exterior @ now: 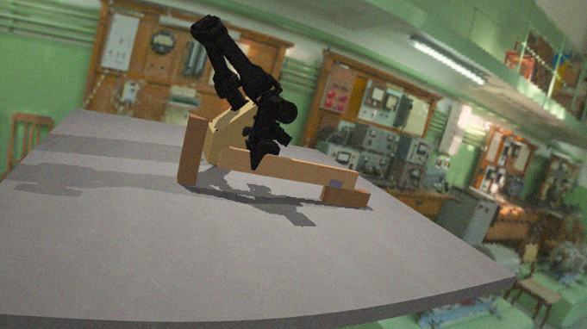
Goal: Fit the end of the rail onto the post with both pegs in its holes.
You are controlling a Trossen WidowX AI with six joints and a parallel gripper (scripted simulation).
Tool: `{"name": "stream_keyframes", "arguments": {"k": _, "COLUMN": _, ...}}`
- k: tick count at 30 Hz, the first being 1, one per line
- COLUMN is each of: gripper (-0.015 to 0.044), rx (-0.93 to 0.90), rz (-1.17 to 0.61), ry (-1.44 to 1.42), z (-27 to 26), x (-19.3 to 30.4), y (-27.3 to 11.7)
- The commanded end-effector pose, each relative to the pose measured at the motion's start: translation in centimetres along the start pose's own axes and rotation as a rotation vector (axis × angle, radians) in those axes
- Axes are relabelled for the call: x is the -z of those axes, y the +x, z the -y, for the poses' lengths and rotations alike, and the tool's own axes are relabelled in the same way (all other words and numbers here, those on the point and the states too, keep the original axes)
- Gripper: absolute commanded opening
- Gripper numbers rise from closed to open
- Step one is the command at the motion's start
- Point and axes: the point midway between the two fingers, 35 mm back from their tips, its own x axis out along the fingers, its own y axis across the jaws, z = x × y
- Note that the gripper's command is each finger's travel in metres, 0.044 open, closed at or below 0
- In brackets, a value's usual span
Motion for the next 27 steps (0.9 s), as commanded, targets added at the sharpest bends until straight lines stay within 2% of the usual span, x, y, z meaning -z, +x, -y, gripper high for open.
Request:
{"name": "stream_keyframes", "arguments": {"k": 1, "gripper": 0.0, "rx": 0.006, "rz": 0.003, "ry": -0.002, "z": 0.1, "x": 0.15, "y": -0.23}}
{"name": "stream_keyframes", "arguments": {"k": 27, "gripper": 0.0, "rx": 0.006, "rz": 0.002, "ry": -0.002, "z": 0.11, "x": 0.96, "y": -0.1}}
